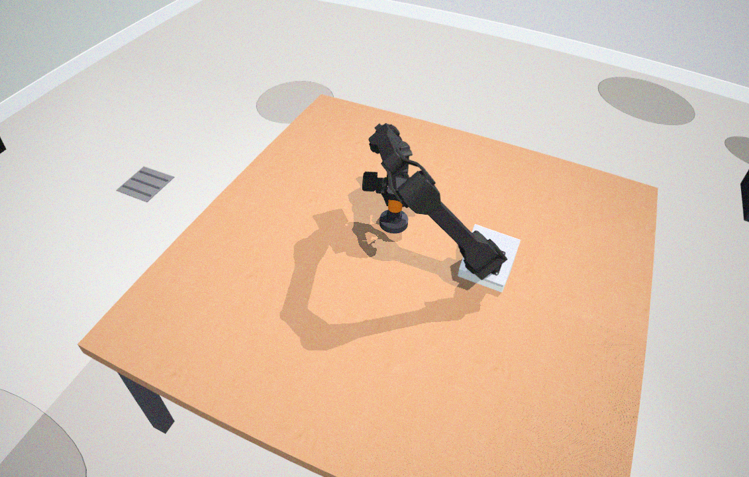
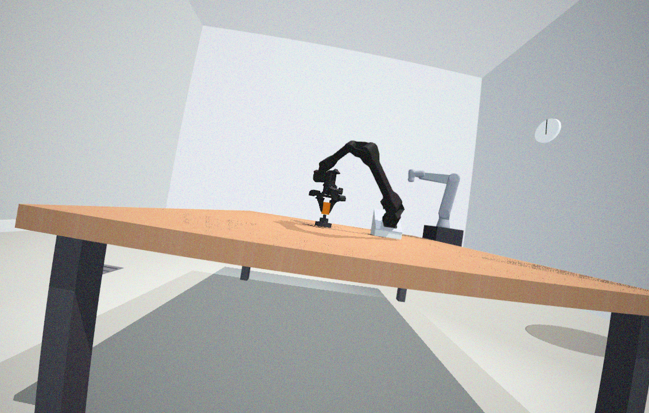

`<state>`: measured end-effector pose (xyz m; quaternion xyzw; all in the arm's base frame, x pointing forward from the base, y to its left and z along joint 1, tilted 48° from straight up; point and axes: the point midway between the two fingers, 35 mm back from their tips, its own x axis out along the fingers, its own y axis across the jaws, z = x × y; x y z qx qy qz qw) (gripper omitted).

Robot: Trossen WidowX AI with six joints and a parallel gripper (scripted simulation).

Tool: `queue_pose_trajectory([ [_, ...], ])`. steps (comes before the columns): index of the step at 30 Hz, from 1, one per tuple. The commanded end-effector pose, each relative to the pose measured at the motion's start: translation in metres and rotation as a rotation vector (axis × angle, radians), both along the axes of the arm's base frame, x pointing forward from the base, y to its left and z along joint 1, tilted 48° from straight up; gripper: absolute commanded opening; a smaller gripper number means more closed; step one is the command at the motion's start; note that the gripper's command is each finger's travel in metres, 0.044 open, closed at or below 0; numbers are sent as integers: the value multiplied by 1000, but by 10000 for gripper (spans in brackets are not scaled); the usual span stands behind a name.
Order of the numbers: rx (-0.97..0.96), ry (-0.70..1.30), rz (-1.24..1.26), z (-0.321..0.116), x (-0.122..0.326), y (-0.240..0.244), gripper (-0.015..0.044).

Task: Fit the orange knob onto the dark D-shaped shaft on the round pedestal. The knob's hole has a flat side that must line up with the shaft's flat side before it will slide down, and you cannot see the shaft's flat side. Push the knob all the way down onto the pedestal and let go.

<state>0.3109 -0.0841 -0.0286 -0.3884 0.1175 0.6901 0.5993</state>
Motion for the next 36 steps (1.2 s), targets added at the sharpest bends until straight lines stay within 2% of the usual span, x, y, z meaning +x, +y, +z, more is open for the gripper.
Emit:
queue_pose_trajectory([
  [1, -7, -21, 14, -1, 1, -2, 0],
  [18, -7, -21, 14, 1, -1, -2, 0],
  [25, -11, -167, 149, 2, -3, -2, 0],
  [36, -12, -174, 156, 0, 0, -1, 0],
])
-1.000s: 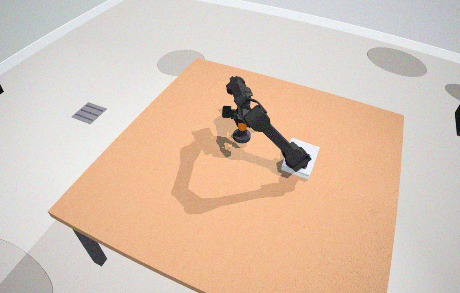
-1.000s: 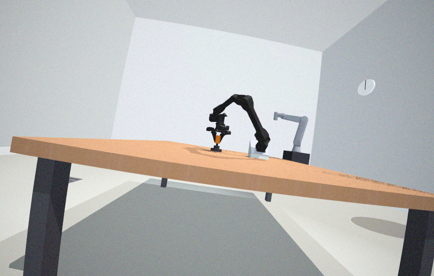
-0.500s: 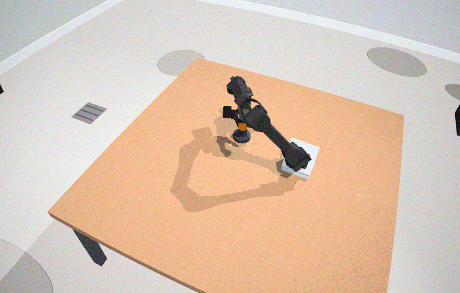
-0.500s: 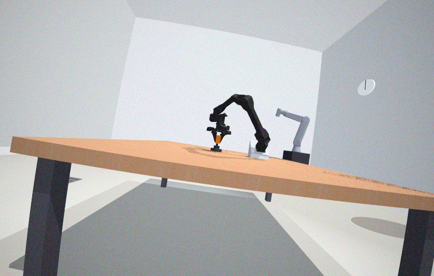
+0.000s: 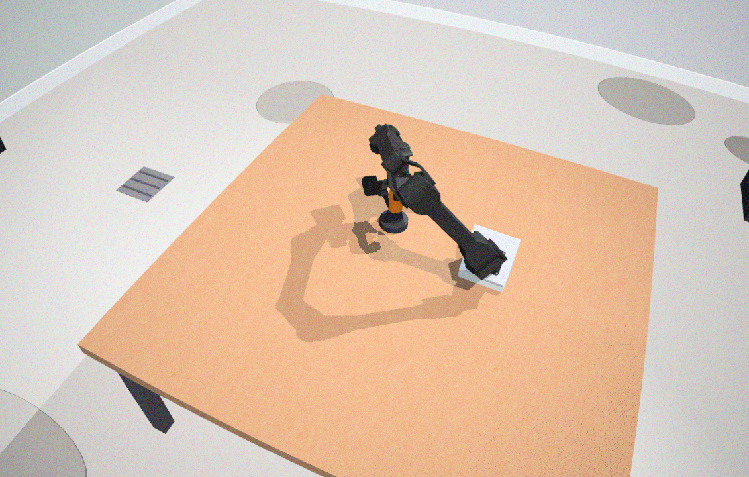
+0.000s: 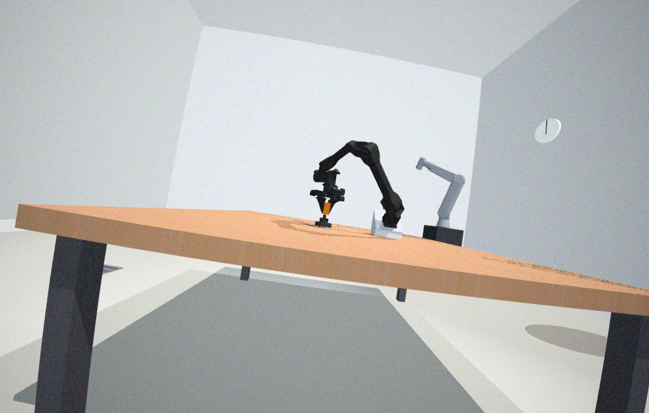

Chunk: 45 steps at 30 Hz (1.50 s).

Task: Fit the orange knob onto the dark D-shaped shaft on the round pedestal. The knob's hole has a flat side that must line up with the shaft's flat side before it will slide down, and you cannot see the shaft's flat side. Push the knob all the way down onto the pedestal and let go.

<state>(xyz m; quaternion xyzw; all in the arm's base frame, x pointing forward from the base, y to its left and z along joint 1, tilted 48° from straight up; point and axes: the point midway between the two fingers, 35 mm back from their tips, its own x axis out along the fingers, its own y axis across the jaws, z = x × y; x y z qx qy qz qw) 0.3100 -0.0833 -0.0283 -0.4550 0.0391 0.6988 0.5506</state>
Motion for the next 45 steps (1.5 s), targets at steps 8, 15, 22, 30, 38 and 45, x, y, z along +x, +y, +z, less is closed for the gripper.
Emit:
queue_pose_trajectory([
  [8, -4, -7, 1, -3, 1, 0, 0],
  [15, -4, -7, 1, 0, 0, -1, 0],
  [22, -2, 57, -58, 2, 1, -2, 0],
  [30, 9, 428, -402, 1, 2, -4, 0],
  [38, 22, 838, -782, -1, 1, -3, 0],
  [45, 33, 1196, -1114, -2, -1, -2, 0],
])
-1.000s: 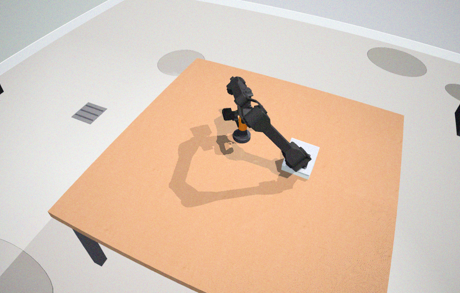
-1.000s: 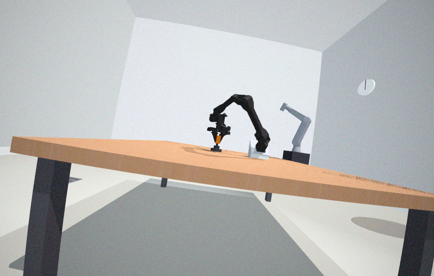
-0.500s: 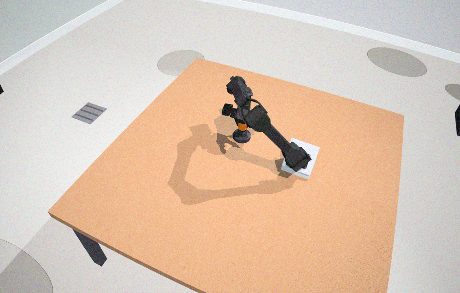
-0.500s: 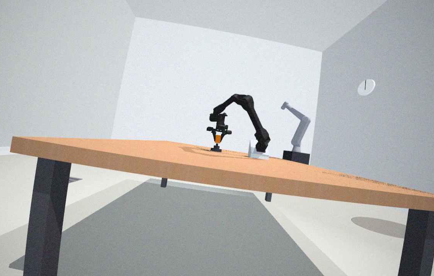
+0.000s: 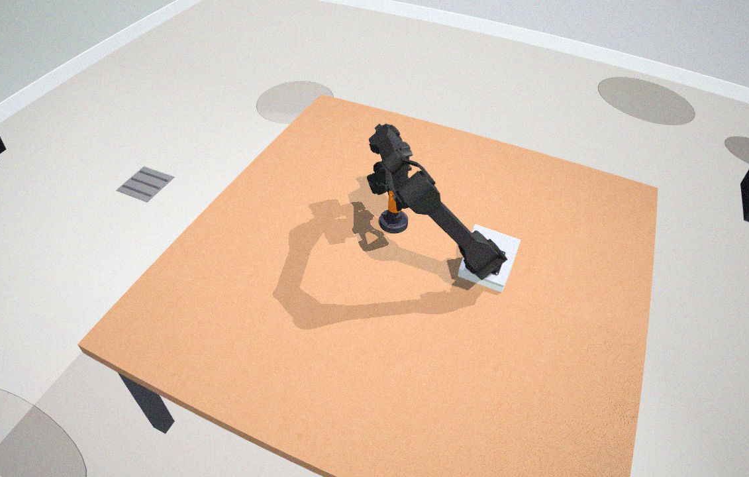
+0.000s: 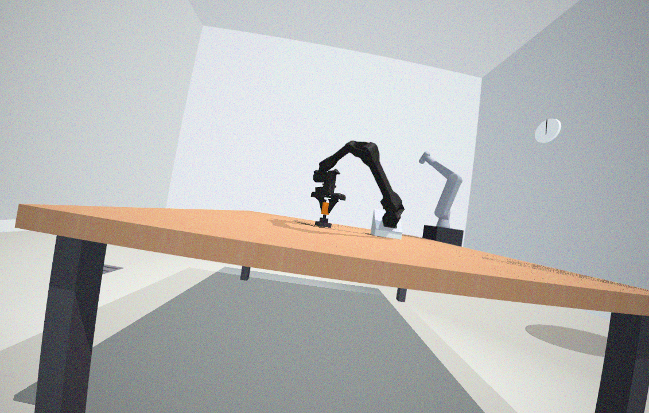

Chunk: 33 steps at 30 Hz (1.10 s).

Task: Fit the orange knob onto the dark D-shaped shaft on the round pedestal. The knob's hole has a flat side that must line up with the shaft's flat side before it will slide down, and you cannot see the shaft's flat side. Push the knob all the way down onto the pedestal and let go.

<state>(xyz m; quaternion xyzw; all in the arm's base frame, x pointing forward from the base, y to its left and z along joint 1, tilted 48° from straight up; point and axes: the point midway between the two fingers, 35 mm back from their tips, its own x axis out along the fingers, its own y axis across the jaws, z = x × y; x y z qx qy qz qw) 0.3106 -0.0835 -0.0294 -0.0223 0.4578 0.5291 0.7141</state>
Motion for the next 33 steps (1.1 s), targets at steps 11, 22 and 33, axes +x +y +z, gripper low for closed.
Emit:
queue_pose_trajectory([
  [11, 17, 715, -667, 4, -2, -3, 0],
  [22, 17, 717, -669, 2, 1, -2, 0],
  [33, 17, 717, -669, 1, -1, 0, 0],
])
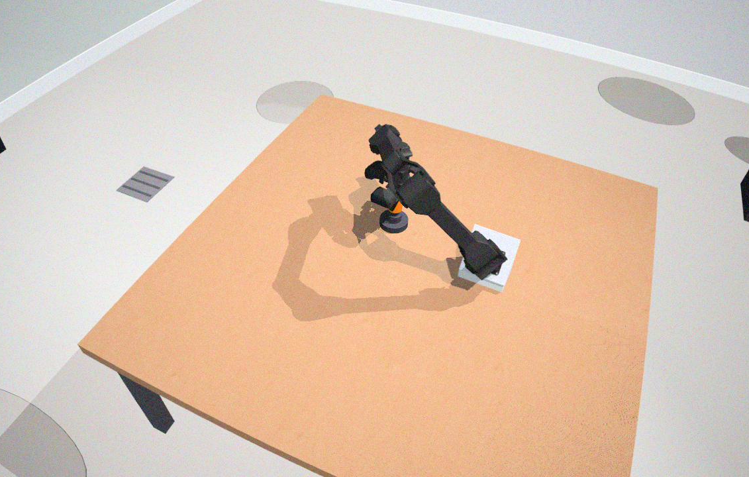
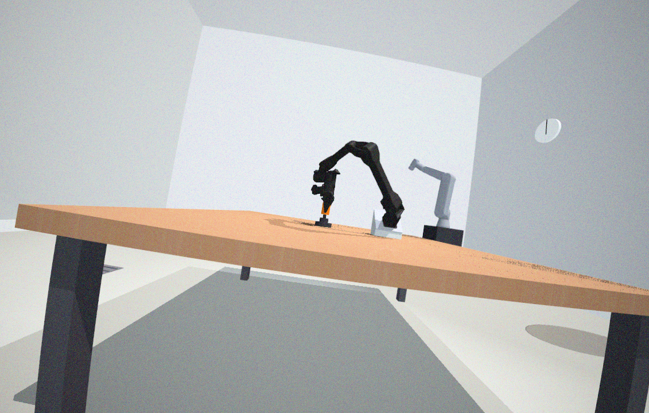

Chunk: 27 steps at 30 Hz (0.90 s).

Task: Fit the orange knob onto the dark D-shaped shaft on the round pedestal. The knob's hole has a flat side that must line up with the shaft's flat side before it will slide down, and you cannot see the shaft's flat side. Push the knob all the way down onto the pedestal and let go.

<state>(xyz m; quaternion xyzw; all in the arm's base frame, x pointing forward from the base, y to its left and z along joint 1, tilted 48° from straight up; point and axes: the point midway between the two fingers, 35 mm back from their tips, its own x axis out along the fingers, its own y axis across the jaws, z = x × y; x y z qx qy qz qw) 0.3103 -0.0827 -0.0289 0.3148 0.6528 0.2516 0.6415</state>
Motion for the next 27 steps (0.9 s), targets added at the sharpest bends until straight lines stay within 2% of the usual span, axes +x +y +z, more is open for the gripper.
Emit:
queue_pose_trajectory([
  [1, -3, 1, -5, 1, -1, -1, 0],
  [21, -4, 1, -5, 2, 2, -3, 0],
  [27, 0, 124, -119, 2, 3, -4, 0],
])
